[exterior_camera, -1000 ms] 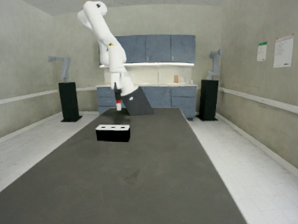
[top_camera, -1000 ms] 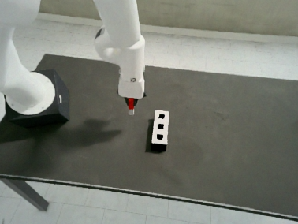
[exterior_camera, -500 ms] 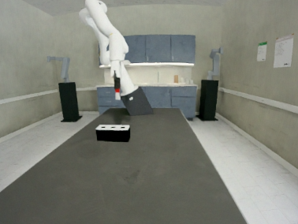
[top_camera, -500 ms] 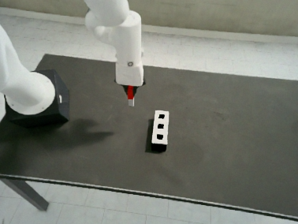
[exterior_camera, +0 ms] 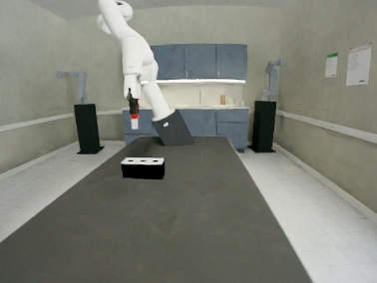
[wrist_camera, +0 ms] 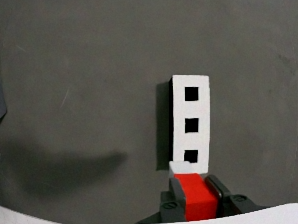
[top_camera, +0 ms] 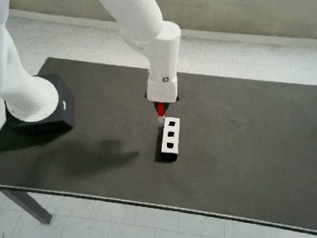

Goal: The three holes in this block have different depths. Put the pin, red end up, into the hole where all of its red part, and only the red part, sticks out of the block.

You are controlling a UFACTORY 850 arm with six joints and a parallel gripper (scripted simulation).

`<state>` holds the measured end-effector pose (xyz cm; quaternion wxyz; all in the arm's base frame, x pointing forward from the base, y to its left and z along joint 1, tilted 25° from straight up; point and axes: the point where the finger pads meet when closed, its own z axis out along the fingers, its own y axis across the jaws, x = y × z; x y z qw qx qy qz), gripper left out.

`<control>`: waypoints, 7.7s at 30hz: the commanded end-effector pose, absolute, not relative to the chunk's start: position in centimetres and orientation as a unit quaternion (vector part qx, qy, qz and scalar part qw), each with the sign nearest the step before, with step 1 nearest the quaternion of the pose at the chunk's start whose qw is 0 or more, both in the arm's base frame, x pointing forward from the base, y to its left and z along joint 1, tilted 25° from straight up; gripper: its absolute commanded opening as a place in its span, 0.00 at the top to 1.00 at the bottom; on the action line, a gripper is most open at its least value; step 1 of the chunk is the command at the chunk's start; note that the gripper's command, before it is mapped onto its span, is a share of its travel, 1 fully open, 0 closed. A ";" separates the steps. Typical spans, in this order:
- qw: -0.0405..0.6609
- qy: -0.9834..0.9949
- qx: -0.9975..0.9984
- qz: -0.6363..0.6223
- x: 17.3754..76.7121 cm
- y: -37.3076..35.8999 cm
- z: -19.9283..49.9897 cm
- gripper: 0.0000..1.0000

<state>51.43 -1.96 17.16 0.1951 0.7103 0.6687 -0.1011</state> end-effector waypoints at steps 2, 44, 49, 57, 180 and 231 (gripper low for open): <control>0.191 0.670 0.710 -0.103 52.3 -2.2 17.3 1.00; 0.191 0.670 0.710 -0.104 57.6 -9.3 6.6 1.00; 0.191 0.670 0.710 -0.104 57.6 -9.3 6.6 1.00; 0.191 0.670 0.710 -0.103 57.6 -9.2 6.6 1.00; 0.191 0.669 0.710 -0.103 57.8 -9.8 5.6 1.00; 0.191 0.669 0.710 -0.103 57.8 -10.3 4.9 1.00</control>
